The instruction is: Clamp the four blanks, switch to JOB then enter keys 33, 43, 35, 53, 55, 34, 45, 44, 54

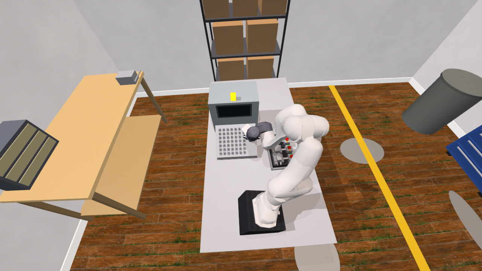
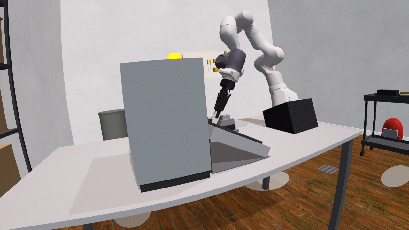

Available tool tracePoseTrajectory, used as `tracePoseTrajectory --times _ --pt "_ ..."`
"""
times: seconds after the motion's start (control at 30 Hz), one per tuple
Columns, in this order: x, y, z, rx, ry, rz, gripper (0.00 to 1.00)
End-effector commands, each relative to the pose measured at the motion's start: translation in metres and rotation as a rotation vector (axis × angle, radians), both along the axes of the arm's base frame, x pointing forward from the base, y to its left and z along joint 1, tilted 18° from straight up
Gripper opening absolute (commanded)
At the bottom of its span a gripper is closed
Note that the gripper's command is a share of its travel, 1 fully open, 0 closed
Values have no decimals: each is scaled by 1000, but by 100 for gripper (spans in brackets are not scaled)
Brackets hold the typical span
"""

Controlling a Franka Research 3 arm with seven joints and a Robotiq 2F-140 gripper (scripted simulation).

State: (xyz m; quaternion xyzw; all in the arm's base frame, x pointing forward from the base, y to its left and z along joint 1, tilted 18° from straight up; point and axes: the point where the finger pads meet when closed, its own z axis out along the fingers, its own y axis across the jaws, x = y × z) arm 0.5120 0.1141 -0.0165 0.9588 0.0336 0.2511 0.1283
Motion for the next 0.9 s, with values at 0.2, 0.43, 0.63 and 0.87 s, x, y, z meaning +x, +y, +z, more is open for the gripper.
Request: tracePoseTrajectory --times 0.2,0.43,0.63,0.87 --pt "0 0 -1 125 -62 -206 0" --pt "0 0 -1 229 -111 -384 0" --pt "0 0 -1 328 -156 -552 0" --pt "0 0 -1 411 -194 -694 0"
